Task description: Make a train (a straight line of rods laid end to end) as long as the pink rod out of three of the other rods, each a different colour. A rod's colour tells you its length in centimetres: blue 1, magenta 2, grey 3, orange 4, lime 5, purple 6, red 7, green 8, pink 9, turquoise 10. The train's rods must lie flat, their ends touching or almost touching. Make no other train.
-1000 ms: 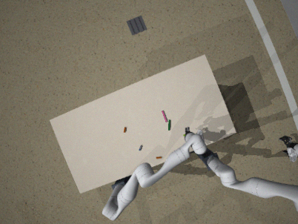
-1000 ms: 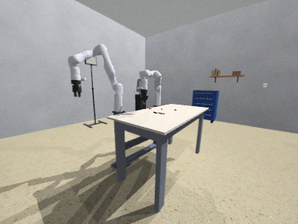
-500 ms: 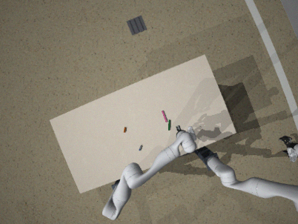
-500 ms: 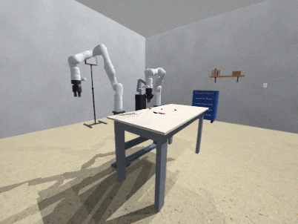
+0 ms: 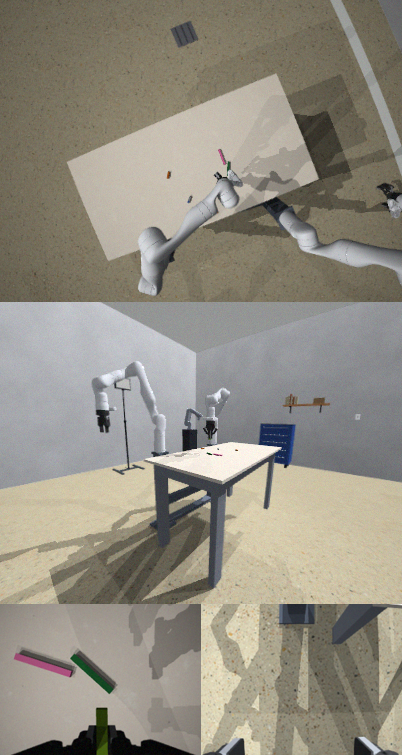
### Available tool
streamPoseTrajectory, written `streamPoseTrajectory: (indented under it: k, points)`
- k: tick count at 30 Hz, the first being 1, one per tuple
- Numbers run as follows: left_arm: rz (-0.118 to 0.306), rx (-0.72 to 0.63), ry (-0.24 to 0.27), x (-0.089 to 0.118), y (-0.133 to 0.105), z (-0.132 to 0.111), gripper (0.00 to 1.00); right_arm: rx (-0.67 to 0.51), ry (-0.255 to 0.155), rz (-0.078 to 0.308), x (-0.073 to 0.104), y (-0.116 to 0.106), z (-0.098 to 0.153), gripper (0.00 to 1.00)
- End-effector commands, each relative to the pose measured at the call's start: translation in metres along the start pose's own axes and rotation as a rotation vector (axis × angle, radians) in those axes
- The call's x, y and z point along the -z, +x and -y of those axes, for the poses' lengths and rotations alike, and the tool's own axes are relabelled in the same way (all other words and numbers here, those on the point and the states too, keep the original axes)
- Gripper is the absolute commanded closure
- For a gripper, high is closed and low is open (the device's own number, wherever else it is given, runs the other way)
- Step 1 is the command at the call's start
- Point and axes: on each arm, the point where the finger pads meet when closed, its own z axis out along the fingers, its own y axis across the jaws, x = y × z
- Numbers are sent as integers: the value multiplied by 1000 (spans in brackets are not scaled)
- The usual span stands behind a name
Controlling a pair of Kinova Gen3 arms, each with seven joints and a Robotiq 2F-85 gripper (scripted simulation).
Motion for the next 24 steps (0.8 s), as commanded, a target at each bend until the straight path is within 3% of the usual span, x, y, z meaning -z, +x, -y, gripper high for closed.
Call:
streamPoseTrajectory:
  k: [1,14,16,24]
  points:
    - [-37,111,8,1,-35,17,827,0,0,2,1,0,0,2]
    - [-7,370,5,-9,-126,39,827,0,0,2,1,0,0,2]
    - [-7,370,5,-9,-126,39,827,0,0,2,1,0,0,2]
    - [15,505,3,-15,-175,44,827,0,0,2,1,0,0,2]
